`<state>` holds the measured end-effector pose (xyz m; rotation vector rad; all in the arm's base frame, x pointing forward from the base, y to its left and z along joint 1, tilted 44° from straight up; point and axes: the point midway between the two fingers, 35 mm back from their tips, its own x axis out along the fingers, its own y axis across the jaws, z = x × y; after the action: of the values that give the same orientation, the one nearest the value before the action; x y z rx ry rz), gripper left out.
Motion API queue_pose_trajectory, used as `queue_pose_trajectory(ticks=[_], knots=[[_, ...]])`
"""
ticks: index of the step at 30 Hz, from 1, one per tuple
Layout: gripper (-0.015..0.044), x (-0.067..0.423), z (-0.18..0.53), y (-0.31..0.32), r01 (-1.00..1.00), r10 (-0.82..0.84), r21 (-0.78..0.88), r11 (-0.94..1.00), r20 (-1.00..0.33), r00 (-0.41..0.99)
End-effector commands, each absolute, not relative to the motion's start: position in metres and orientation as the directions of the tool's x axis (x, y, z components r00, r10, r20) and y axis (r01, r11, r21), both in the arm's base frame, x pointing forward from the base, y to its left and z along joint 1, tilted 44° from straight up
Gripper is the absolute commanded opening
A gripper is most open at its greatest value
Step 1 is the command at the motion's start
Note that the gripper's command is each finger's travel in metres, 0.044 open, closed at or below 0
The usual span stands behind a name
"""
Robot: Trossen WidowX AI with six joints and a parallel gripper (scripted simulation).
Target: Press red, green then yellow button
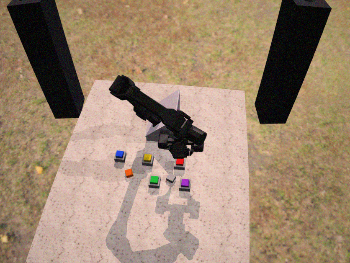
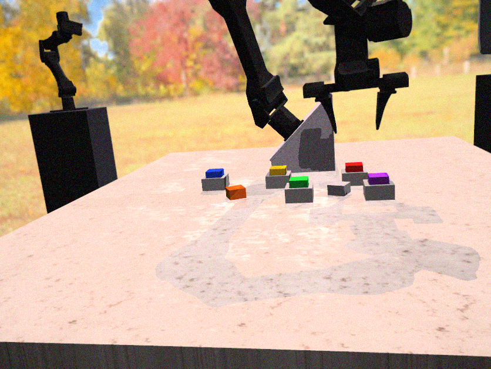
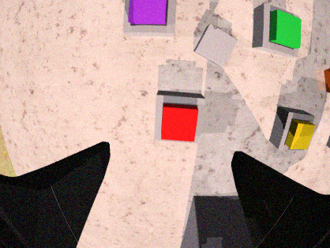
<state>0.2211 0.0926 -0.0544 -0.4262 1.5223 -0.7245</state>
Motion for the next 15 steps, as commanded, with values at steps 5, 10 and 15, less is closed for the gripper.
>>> queue_pose_trajectory(ticks=[5,10,15], knots=[[0.0111,0.2110,-0.0780,0.0644,0.149,-0.678,-0.688,0.711,-0.726,-0.116],[0.0020,0.2110,-0.0780,0.0644,0.149,-0.678,-0.688,0.711,-0.726,-0.116],[0.0020,0.2110,-0.0780,0.0644,0.149,-0.678,-0.688,0.711,-0.726,-0.116]])
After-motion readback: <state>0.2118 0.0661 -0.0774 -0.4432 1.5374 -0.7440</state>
